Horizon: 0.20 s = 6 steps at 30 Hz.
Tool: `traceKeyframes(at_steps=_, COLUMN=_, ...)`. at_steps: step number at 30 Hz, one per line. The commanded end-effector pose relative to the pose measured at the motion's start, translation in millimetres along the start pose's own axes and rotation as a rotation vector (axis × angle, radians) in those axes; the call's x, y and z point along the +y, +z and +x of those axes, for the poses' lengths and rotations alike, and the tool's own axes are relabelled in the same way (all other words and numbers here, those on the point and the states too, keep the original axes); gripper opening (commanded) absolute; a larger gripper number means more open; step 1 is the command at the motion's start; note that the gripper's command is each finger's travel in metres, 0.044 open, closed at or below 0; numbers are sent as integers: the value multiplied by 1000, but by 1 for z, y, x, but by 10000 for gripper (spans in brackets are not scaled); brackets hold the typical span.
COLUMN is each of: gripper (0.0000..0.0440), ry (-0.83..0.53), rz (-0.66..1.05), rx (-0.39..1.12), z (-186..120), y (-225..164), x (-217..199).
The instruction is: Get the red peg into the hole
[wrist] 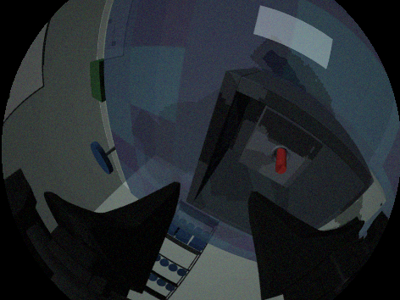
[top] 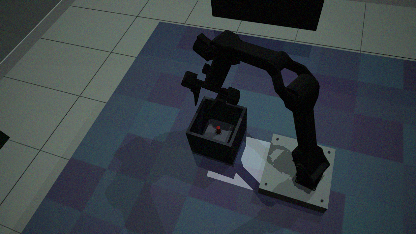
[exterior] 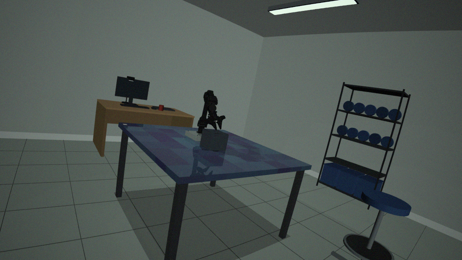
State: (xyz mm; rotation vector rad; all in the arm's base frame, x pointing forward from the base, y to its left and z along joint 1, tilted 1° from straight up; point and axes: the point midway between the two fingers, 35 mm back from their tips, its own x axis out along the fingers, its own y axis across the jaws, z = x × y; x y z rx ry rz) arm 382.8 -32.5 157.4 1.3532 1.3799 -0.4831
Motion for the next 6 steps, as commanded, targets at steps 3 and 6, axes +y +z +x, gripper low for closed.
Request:
traceKeyframes(at_steps=3, gripper=229, ry=32, rz=-39, rx=2, z=-6, y=8, x=7)
traceKeyframes(at_steps=6, gripper=226, ry=47, rz=-60, rx=-1, z=-8, y=14, x=11)
